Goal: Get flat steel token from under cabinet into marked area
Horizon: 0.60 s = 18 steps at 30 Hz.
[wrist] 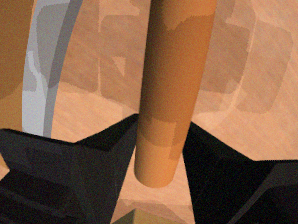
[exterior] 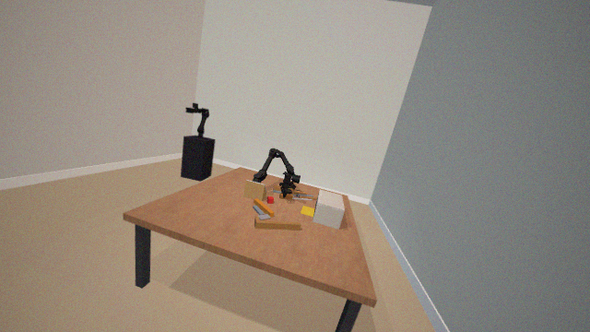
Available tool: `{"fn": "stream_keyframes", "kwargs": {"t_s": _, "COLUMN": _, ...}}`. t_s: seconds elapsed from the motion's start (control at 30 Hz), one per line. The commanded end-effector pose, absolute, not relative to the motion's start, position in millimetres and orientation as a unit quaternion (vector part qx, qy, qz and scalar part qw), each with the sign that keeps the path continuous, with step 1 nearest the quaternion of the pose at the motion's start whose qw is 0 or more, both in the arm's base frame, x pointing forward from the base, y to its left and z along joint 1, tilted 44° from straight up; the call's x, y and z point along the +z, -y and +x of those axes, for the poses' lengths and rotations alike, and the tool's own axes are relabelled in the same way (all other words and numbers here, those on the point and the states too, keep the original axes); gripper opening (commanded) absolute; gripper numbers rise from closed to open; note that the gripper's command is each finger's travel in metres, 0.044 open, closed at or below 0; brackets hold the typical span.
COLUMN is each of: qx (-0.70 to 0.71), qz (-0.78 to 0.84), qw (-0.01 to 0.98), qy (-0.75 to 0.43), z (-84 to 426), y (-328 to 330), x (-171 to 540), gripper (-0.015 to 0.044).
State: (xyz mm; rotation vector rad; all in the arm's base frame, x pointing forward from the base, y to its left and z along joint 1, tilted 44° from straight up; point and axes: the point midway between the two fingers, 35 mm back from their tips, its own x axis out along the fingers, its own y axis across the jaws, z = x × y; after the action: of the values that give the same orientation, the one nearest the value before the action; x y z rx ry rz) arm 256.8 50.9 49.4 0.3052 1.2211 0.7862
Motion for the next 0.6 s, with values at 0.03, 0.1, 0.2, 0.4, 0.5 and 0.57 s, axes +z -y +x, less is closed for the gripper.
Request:
{"fn": "stream_keyframes", "kwargs": {"t_s": 0.03, "qx": 0.364, "qz": 0.135, "qw": 0.74, "qy": -0.549, "z": 257.2, "y": -53.8, "x": 53.2, "gripper": 0.0}}
{"fn": "stream_keyframes", "kwargs": {"t_s": 0.1, "qx": 0.364, "qz": 0.135, "qw": 0.74, "qy": -0.549, "z": 257.1, "y": -54.3, "x": 53.7, "gripper": 0.0}}
{"fn": "stream_keyframes", "kwargs": {"t_s": 0.2, "qx": 0.364, "qz": 0.135, "qw": 0.74, "qy": -0.549, "z": 256.9, "y": -55.1, "x": 54.4, "gripper": 0.0}}
{"fn": "stream_keyframes", "kwargs": {"t_s": 0.4, "qx": 0.364, "qz": 0.135, "qw": 0.74, "qy": -0.549, "z": 256.6, "y": -56.7, "x": 55.9, "gripper": 0.0}}
{"fn": "stream_keyframes", "kwargs": {"t_s": 0.5, "qx": 0.364, "qz": 0.135, "qw": 0.74, "qy": -0.549, "z": 256.5, "y": -57.5, "x": 56.7, "gripper": 0.0}}
{"fn": "stream_keyframes", "kwargs": {"t_s": 0.57, "qx": 0.364, "qz": 0.135, "qw": 0.74, "qy": -0.549, "z": 256.4, "y": -58.0, "x": 57.1, "gripper": 0.0}}
